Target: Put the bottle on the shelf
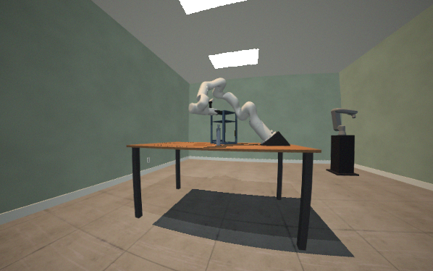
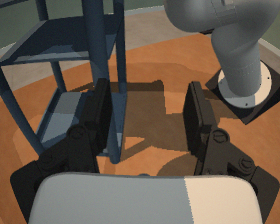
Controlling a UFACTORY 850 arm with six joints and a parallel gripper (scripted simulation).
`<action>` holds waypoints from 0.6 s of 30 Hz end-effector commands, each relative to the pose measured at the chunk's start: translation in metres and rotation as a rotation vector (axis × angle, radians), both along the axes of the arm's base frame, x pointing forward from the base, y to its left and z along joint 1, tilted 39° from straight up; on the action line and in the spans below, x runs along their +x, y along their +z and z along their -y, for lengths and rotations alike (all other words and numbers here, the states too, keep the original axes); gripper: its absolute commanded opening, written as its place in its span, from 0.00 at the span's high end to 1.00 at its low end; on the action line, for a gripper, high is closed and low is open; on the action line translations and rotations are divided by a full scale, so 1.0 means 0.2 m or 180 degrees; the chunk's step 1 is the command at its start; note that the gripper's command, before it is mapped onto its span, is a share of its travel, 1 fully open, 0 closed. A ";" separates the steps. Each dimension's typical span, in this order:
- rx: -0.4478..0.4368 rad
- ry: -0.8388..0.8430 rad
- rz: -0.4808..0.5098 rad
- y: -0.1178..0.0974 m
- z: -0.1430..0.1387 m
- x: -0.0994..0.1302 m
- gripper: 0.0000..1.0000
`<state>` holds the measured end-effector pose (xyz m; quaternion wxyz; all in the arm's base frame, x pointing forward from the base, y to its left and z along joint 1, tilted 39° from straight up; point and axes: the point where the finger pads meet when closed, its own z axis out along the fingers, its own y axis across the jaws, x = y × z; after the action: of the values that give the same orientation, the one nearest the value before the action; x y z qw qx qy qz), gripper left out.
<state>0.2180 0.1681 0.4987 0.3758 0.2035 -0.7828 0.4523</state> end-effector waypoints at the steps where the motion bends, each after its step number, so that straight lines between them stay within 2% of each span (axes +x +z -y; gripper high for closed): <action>1: 0.0003 0.0001 0.0003 0.00 0.00 0.00 0.39; 18: 0.0003 0.0001 0.0003 -0.09 0.00 0.07 0.39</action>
<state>0.2315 0.1676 0.4820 0.3760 0.2035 -0.7827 0.4524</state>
